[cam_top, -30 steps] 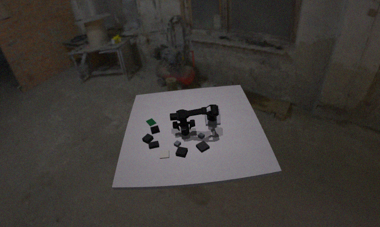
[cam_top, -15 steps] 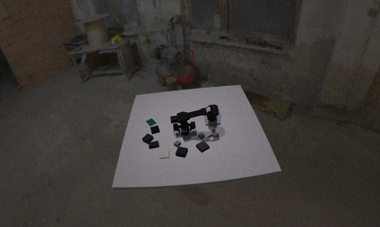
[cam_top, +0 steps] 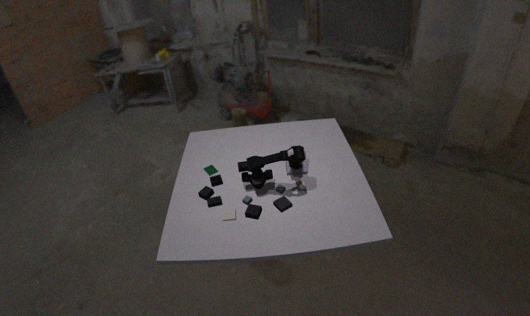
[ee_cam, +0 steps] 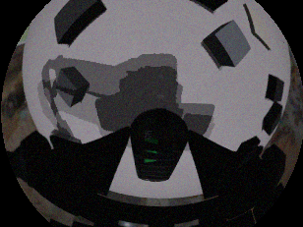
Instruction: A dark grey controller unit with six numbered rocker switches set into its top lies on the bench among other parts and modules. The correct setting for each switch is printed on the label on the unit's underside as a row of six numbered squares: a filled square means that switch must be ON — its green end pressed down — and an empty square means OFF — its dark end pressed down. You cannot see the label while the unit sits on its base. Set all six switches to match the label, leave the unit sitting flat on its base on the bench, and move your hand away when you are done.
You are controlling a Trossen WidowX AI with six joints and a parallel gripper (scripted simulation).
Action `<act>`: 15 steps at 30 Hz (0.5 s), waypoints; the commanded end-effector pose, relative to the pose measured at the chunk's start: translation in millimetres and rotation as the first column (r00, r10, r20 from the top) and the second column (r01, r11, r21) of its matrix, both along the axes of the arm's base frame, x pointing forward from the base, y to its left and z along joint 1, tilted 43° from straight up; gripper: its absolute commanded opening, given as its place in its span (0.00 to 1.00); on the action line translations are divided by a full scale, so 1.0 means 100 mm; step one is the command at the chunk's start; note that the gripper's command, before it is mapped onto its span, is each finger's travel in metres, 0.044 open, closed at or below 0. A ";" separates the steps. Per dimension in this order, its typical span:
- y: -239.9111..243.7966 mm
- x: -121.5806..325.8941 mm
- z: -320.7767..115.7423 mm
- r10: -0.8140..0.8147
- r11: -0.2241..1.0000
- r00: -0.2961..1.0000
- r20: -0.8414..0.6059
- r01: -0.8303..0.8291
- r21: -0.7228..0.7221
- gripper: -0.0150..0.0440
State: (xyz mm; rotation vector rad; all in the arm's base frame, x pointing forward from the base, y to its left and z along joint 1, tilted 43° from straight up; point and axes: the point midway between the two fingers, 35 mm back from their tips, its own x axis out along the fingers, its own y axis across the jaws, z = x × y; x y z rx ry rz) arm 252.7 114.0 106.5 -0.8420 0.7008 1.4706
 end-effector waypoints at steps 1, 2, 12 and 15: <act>-0.01 0.00 -0.01 -0.005 1.000 1.000 -0.002 0.005 -0.005 0.81; -0.01 0.00 -0.01 -0.005 1.000 1.000 -0.002 0.005 -0.005 0.81; -0.04 0.00 0.01 -0.005 1.000 1.000 -0.002 0.005 -0.004 0.82; -0.06 0.01 0.01 -0.005 1.000 1.000 -0.002 0.005 -0.002 0.82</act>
